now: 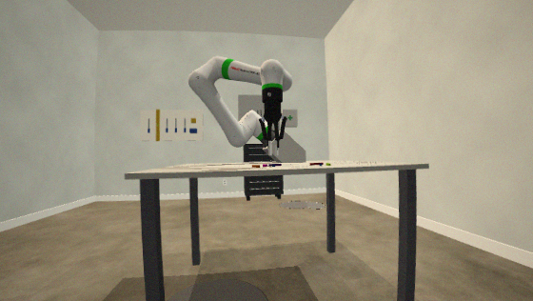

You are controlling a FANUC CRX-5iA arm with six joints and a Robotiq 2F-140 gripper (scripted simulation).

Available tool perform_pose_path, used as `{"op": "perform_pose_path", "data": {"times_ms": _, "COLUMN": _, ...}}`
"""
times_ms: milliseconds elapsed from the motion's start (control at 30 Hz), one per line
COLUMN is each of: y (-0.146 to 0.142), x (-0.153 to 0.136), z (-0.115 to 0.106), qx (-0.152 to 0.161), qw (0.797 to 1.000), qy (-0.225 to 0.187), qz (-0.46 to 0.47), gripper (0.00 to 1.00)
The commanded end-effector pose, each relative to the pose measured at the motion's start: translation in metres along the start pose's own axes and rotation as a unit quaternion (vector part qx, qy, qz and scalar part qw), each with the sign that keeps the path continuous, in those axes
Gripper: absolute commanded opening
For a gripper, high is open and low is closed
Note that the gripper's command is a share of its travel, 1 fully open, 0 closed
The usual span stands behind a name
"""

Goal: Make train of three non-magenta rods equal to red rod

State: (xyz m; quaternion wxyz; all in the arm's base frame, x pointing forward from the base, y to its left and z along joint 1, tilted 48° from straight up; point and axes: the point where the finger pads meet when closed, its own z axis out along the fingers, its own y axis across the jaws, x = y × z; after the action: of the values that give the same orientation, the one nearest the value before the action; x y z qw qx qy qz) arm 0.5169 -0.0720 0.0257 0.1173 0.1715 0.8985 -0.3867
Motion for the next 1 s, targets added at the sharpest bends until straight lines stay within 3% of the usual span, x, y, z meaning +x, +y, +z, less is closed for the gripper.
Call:
{"op": "perform_pose_path", "data": {"times_ms": 0, "y": 0.000, "x": 0.000, "z": 0.005, "qx": 0.000, "qw": 1.000, "qy": 0.000, "qz": 0.000, "gripper": 0.15}}
{"op": "perform_pose_path", "data": {"times_ms": 967, "y": 0.000, "x": 0.000, "z": 0.032, "qx": 0.000, "qw": 1.000, "qy": 0.000, "qz": 0.000, "gripper": 0.15}}
